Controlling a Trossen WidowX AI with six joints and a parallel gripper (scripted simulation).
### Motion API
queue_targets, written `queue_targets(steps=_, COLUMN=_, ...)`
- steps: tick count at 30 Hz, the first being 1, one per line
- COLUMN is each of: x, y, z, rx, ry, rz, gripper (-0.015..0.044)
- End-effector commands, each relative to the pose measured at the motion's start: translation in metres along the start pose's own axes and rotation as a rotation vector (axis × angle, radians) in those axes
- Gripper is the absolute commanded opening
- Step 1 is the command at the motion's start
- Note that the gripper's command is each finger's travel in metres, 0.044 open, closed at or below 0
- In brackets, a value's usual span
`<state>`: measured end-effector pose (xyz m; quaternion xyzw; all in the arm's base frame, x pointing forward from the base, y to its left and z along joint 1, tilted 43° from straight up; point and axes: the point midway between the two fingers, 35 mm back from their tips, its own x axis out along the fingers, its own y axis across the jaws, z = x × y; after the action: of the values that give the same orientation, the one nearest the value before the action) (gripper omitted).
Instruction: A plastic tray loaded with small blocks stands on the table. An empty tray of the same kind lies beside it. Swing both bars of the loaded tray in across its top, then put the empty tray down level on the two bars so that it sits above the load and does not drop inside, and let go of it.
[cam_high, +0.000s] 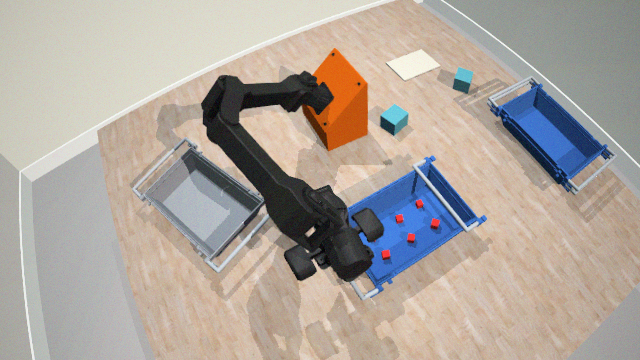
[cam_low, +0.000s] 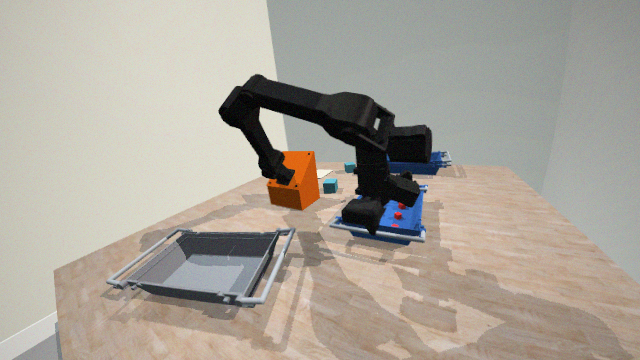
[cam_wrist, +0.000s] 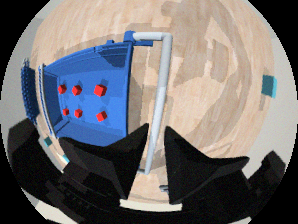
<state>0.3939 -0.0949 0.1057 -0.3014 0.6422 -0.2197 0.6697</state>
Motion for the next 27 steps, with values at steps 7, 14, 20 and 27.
queue_targets(steps=7, x=0.028, y=0.001, z=-0.004, rx=-0.01, ry=0.014, rz=-0.003, gripper=0.009)
queue_targets(steps=14, x=0.006, y=0.014, z=-0.003, rx=-0.01, ry=0.014, rz=-0.001, gripper=0.009)
queue_targets(steps=20, x=-0.005, y=0.03, z=-0.003, rx=-0.011, ry=0.014, rz=0.0, gripper=0.009)
queue_targets(steps=27, x=-0.007, y=0.048, z=-0.003, rx=-0.011, ry=0.014, rz=0.001, gripper=0.009)
